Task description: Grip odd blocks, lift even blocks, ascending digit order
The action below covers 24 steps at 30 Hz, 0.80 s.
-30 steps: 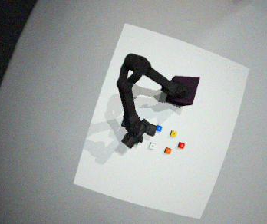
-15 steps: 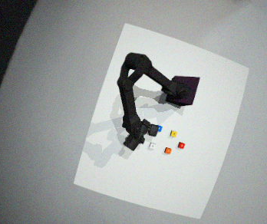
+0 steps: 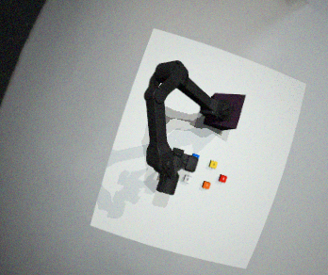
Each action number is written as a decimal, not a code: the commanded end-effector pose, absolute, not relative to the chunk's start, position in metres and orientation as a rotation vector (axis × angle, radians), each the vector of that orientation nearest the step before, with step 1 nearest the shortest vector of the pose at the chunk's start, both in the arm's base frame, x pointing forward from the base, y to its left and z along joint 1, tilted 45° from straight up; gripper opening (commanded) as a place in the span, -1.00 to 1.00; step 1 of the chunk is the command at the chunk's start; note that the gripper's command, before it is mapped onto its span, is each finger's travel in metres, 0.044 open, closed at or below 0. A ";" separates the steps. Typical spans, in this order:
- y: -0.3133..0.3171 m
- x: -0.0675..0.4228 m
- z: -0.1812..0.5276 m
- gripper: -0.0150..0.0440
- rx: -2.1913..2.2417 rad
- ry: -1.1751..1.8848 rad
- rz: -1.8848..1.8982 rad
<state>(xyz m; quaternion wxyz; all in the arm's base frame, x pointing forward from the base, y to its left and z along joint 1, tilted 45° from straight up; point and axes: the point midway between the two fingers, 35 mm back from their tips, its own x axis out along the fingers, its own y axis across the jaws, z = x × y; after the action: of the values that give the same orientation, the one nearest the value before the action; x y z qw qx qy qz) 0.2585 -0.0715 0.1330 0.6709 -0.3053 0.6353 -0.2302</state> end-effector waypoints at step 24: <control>-0.048 0.352 0.147 -0.08 -0.682 1.415 -0.534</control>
<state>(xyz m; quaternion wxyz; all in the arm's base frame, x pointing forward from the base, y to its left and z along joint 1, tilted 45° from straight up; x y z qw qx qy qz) 0.3381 -0.0491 0.1492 0.6773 -0.3010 0.6282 -0.2368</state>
